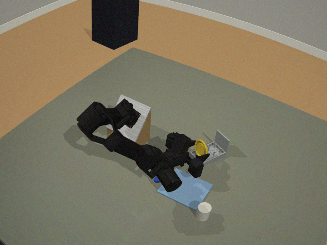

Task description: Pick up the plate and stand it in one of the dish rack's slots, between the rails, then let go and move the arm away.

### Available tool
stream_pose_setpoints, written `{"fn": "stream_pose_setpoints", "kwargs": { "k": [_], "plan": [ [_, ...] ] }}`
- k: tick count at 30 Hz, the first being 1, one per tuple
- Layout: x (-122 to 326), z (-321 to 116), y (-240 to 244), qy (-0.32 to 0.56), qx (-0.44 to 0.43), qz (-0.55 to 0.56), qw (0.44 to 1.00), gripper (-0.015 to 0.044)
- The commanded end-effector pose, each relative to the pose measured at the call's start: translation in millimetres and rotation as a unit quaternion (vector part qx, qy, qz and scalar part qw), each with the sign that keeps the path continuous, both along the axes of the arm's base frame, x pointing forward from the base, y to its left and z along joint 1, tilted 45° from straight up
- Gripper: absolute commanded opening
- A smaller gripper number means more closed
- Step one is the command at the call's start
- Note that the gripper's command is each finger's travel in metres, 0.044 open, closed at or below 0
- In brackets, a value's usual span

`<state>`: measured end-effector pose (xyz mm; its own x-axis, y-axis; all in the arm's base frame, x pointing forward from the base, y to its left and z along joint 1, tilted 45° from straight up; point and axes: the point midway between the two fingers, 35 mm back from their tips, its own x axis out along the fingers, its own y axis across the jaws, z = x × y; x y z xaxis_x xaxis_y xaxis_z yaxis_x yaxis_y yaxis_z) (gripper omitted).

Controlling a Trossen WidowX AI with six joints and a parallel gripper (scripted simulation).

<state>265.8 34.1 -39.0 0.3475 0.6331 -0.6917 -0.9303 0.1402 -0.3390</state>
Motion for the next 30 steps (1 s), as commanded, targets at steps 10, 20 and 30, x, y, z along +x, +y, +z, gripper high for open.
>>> {"fn": "stream_pose_setpoints", "kwargs": {
  "k": [10, 20, 30],
  "plan": [
    [-0.8, -11.9, 11.2, 0.0, 0.0, 0.0, 1.0, 0.0],
    [-1.5, -16.8, 16.0, -0.006, -0.001, 0.0, 1.0, 0.0],
    [0.5, -30.4, 2.8, -0.012, -0.003, 0.001, 1.0, 0.0]
  ]
}}
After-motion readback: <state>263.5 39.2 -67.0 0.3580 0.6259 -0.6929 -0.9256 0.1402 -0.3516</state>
